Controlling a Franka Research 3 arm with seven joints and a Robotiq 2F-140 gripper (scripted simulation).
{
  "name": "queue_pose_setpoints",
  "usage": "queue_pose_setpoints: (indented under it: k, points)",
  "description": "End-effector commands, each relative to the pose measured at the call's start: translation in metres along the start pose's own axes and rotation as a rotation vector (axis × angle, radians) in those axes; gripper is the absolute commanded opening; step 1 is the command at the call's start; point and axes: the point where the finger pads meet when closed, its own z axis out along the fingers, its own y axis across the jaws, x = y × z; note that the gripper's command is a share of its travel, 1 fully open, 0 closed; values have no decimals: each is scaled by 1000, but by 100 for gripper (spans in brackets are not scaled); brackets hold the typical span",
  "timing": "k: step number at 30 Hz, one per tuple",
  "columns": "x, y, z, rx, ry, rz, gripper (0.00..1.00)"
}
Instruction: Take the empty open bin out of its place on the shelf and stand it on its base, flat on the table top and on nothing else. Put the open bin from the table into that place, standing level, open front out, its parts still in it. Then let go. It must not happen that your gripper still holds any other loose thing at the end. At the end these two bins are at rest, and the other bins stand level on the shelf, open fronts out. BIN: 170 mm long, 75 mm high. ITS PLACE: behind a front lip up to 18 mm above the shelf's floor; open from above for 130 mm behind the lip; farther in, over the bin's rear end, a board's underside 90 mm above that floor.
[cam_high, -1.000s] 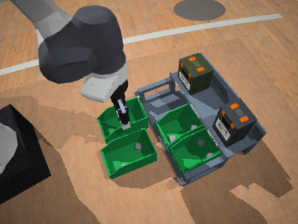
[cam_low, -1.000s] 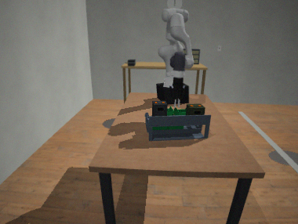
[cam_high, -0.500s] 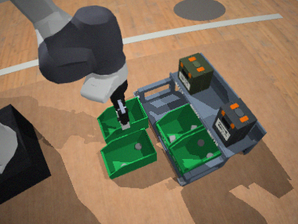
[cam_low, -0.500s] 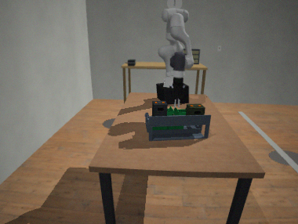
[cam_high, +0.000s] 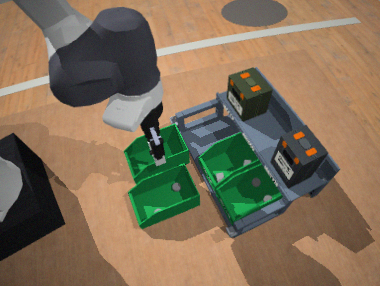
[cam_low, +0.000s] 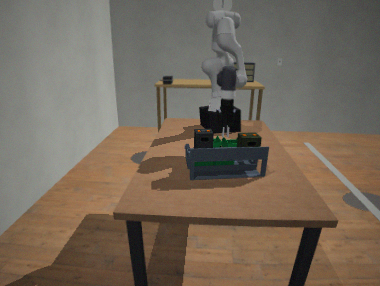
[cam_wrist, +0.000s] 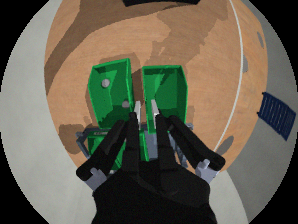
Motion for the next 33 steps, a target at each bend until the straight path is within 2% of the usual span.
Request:
queue_pose_setpoints:
  k: [1,33]
  points:
    - [0,0,0,0,3,-9,15]
    - [-4,0,0,0,3,-9,15]
